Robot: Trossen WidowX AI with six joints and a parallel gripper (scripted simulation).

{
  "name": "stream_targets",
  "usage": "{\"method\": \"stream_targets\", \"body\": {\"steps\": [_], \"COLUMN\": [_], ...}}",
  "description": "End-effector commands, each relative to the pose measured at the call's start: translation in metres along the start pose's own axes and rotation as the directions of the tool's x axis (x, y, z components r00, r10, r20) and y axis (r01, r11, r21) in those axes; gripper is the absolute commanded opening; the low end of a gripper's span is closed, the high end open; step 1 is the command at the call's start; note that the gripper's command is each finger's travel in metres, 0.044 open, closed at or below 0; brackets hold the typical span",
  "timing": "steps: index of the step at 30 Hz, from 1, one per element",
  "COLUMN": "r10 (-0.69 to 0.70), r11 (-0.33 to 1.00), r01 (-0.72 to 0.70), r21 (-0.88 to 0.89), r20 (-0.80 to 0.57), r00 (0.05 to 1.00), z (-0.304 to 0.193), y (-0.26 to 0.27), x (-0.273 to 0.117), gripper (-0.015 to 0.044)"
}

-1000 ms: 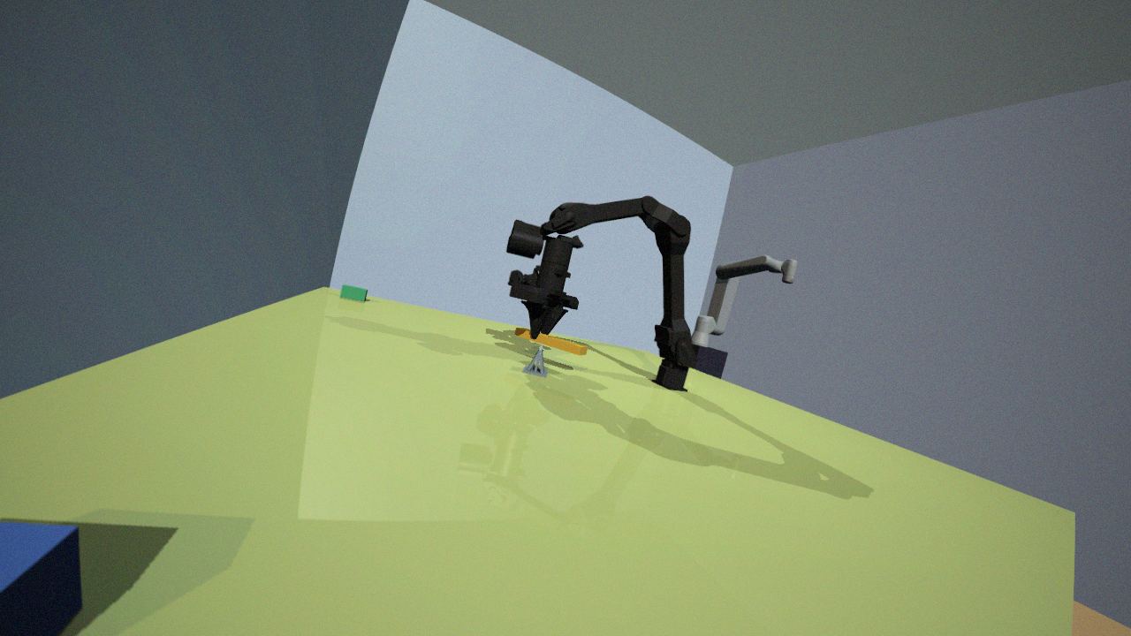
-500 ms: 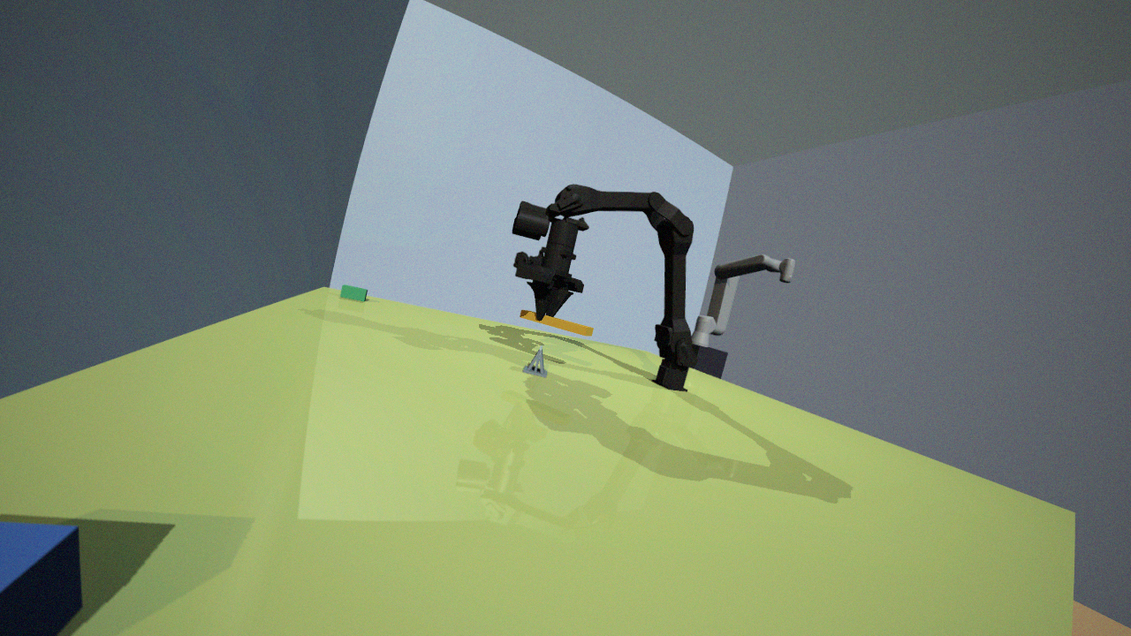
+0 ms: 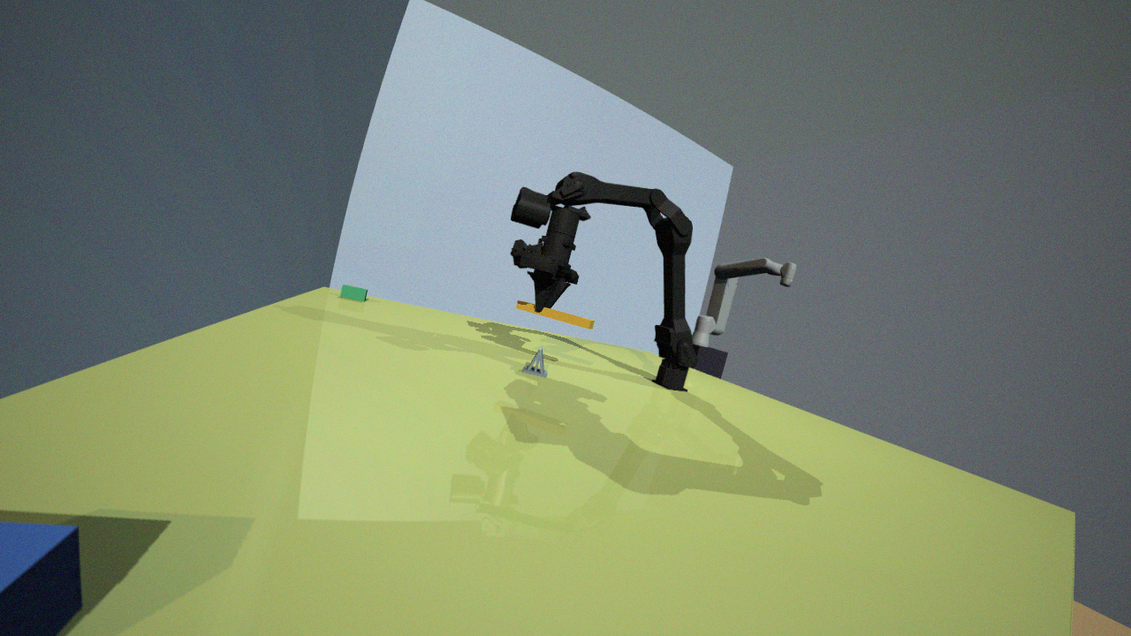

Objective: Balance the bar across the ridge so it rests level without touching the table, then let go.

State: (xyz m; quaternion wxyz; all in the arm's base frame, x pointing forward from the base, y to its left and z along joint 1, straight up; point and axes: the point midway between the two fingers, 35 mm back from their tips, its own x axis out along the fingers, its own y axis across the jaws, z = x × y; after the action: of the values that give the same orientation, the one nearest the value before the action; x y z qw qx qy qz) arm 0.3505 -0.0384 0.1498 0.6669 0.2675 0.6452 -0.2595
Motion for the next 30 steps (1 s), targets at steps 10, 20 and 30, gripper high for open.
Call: {"method": "stream_targets", "body": {"steps": [10, 20, 30], "r10": [0.000, 0.002, 0.002], "r11": [0.968, 0.943, 0.943], "r01": [-0.001, -0.002, -0.003], "r21": [-0.250, -0.333, -0.333], "r20": [-0.001, -0.002, -0.002], "r00": [1.000, 1.000, 1.000], "z": [-0.008, -0.013, -0.013], "y": [0.048, 0.069, 0.072], "x": [0.000, 0.001, 0.015], "gripper": [0.0000, 0.0000, 0.0000]}}
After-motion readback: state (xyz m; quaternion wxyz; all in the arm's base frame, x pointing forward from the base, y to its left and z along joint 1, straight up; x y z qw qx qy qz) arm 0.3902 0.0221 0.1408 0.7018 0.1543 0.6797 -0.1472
